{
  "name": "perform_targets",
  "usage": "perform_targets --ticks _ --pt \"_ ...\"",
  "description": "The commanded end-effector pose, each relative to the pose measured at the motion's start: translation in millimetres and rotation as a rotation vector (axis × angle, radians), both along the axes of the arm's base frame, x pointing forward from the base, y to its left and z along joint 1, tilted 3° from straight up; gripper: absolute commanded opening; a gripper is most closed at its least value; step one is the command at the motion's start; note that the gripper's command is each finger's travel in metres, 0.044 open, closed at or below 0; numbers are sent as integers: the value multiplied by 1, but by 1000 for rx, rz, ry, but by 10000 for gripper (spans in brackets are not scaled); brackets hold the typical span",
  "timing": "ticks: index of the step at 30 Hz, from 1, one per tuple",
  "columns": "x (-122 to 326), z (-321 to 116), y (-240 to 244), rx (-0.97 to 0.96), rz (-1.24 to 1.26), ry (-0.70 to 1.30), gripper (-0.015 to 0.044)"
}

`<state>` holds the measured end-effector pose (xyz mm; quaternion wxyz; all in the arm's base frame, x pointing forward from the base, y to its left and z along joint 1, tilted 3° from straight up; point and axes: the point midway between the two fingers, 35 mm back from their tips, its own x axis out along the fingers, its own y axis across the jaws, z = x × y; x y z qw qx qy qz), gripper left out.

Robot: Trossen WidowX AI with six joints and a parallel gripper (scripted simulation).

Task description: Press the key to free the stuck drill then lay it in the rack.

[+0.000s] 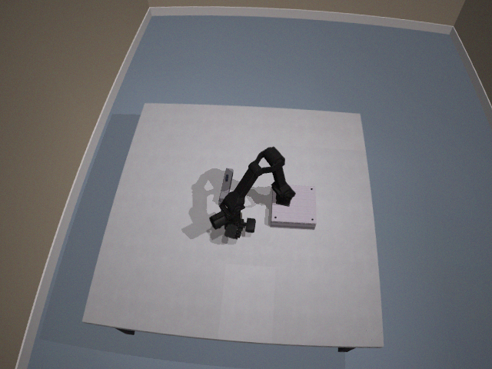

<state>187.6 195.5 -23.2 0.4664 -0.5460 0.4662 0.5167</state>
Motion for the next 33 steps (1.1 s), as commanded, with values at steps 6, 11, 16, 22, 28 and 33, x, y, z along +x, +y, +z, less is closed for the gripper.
perform_targets --ticks 6,11,16,22,28,33 --pt "-2 -7 -4 -16 2 10 0" --pt "-2 -7 -4 -16 2 10 0" --pt "-2 -7 -4 -16 2 10 0" --pt "-2 -7 -4 -16 2 10 0" --pt "-2 -7 -4 -16 2 10 0" --pt "0 0 0 0 0 0 105"
